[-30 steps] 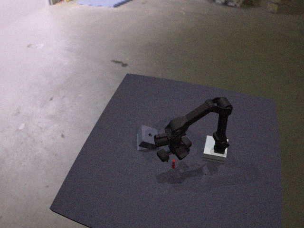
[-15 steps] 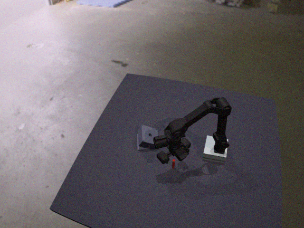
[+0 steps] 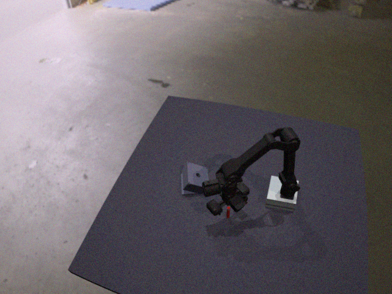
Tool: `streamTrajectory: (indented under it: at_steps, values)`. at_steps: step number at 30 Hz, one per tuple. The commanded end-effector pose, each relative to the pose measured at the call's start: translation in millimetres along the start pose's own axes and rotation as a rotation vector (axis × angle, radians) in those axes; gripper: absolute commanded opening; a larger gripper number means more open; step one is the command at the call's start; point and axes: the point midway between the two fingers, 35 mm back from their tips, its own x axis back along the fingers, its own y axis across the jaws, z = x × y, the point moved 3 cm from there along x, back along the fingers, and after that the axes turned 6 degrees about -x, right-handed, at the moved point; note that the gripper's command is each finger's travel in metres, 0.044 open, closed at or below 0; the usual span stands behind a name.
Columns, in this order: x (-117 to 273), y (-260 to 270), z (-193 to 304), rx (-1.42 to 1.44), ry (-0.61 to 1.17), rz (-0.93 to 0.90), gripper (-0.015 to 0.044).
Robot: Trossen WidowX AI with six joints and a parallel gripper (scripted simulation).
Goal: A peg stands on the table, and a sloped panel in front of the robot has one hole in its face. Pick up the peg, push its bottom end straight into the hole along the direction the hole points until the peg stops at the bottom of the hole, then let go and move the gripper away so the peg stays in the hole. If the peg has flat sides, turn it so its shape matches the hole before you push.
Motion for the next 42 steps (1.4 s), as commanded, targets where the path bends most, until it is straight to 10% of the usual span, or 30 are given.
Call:
streamTrajectory:
  at_steps: [1, 19, 34, 42]
  values:
    - [-8.7, 1.3, -1.0, 0.005, -0.007, -0.006, 0.0440]
    - [-31.8, 3.2, -1.6, 0.005, -0.007, -0.006, 0.0440]
    - [-28.7, 2.2, -0.7, 0.000, -0.001, -0.004, 0.0046]
    - [-28.7, 2.2, -0.7, 0.000, -0.001, -0.004, 0.0000]
